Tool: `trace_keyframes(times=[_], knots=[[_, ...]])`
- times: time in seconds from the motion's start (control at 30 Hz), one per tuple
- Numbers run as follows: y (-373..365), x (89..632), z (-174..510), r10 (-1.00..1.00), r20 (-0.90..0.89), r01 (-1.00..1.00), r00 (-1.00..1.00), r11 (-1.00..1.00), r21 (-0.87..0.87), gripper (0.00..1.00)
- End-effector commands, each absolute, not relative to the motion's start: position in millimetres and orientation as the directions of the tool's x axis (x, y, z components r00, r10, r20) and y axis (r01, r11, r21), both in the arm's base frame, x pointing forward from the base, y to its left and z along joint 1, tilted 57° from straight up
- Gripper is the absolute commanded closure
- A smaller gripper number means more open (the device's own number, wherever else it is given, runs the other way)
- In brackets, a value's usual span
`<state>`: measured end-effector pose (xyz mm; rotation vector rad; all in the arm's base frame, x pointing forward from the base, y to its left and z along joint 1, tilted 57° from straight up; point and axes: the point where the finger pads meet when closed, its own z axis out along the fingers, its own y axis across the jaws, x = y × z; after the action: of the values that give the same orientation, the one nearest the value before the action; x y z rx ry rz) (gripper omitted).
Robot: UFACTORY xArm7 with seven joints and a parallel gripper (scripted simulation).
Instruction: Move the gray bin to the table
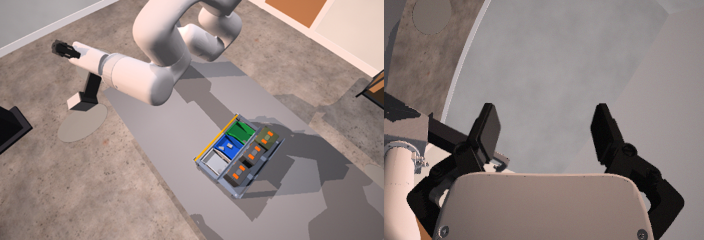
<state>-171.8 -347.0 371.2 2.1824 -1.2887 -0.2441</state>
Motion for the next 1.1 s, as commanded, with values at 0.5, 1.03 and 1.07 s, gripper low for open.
trace_keyframes(times=[0.5,1.03,1.07], knots=[[-343.6,-171.7,368.7,-0.922,0.161,-0.884,0.352,-0.271,0.380,0.00],[-341.8,-171.2,366.9,-0.972,0.148,-0.972,0.181,-0.155,0.176,0.00],[-341.8,-171.2,366.9,-0.972,0.148,-0.972,0.181,-0.155,0.176,0.00]])
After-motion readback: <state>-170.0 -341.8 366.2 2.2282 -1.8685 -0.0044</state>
